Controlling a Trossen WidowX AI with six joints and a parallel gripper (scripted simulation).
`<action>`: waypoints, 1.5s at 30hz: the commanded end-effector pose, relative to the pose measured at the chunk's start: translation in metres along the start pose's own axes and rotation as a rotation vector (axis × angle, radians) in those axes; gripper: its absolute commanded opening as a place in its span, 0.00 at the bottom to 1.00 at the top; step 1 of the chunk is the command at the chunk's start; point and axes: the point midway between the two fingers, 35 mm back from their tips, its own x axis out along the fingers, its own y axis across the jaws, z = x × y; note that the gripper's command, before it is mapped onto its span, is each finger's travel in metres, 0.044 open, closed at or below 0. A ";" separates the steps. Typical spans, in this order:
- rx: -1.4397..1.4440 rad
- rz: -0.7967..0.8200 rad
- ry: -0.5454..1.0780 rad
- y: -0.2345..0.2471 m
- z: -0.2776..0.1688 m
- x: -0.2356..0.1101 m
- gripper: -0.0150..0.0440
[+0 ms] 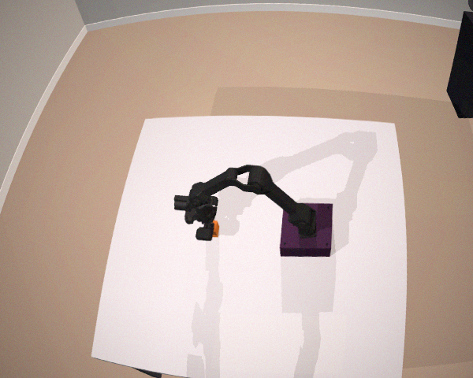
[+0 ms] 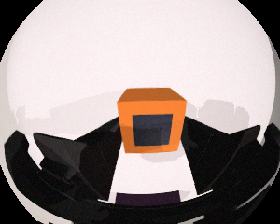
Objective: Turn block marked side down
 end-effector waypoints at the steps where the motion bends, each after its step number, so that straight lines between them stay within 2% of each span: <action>1: -0.005 0.003 0.002 0.000 0.000 -0.021 0.25; 10: -0.005 0.004 -0.008 0.000 0.000 -0.027 0.25; 45: -0.004 0.005 -0.513 0.000 -0.005 -0.020 0.25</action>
